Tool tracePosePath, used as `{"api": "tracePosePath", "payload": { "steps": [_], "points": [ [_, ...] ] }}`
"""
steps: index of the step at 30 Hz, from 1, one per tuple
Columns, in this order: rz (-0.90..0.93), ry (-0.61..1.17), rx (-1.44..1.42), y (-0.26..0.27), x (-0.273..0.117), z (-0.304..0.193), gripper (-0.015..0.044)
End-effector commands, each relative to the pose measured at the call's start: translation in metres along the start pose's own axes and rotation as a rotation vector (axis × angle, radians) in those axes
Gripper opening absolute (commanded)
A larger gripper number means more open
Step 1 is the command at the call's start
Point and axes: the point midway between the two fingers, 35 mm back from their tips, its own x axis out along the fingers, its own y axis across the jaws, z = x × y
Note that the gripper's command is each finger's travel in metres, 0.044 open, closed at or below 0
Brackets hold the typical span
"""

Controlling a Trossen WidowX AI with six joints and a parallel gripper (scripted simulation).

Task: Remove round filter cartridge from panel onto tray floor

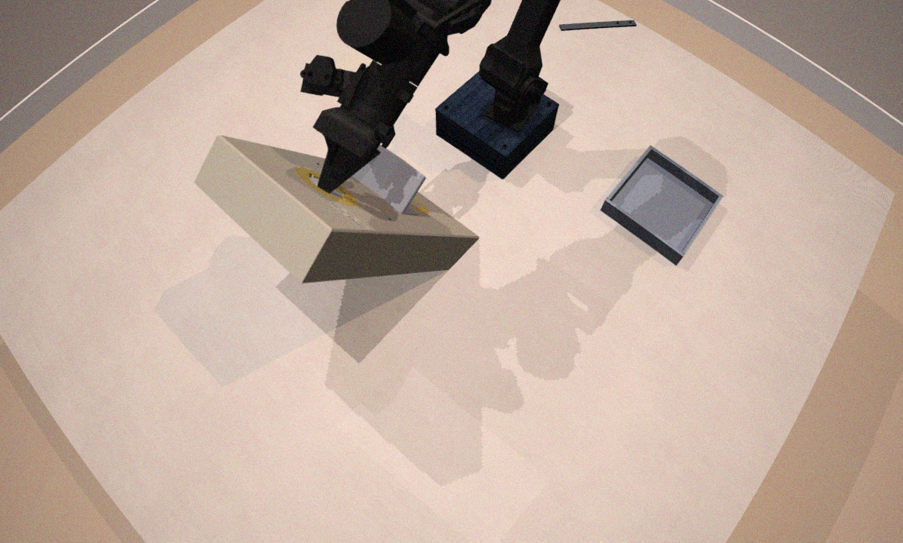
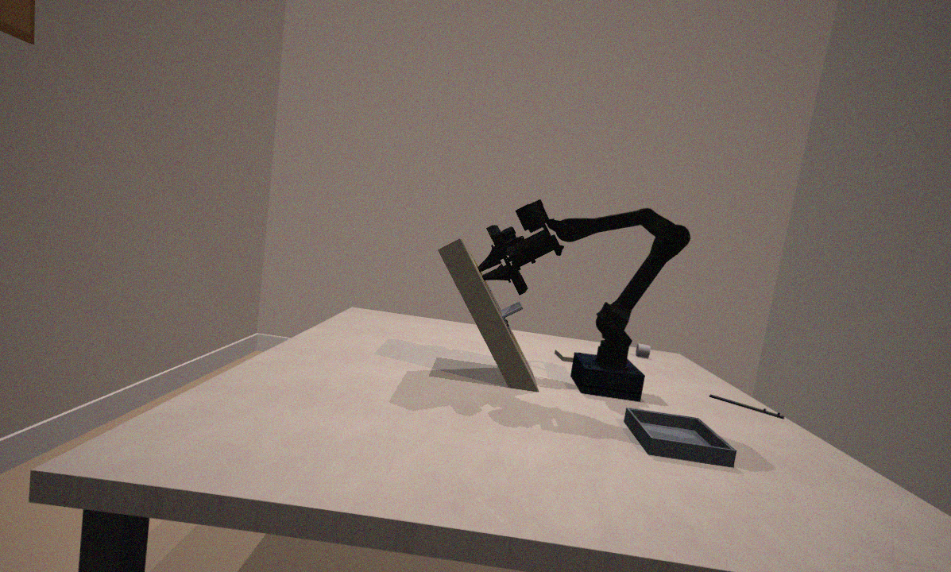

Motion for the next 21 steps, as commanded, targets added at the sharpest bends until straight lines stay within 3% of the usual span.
{"api": "tracePosePath", "payload": {
  "steps": [1, 21],
  "points": [
    [-0.001, 0.001, -0.136, 0.0, 0.0071, 0.0, 0.0],
    [0.0, 0.001, -0.832, 0.0, 0.0063, 0.0, 0.0]
  ]
}}
